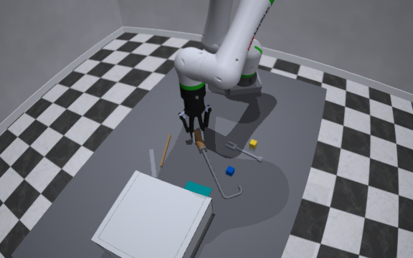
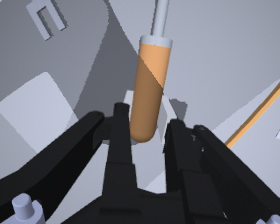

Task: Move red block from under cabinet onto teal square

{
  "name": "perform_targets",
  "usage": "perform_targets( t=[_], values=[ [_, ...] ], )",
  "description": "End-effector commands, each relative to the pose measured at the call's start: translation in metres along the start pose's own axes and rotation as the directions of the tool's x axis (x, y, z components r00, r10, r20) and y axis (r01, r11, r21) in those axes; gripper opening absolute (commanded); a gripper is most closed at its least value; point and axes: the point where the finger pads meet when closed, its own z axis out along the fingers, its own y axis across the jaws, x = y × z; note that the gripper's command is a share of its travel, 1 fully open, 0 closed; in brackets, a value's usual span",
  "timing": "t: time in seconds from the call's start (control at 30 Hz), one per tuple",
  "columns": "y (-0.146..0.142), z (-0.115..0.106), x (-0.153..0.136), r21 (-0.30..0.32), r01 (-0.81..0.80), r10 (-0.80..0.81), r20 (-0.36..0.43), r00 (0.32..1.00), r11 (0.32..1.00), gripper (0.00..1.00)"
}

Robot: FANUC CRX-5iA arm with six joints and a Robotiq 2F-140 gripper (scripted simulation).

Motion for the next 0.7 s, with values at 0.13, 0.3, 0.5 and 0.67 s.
perform_targets(
  t=[0.13,0.3,0.5,0.67],
  values=[
    [0.0002,-0.0023,0.0001,0.000,0.000,0.000,0.000,1.000,1.000,0.00],
    [0.0002,-0.0036,0.0001,0.000,0.000,0.000,0.000,1.000,1.000,0.00],
    [0.0001,-0.0036,-0.0003,0.000,-0.008,0.008,0.000,1.000,1.000,0.00],
    [-0.0001,-0.0036,-0.0012,0.000,-0.031,0.031,0.000,1.000,1.000,0.00]
  ],
)
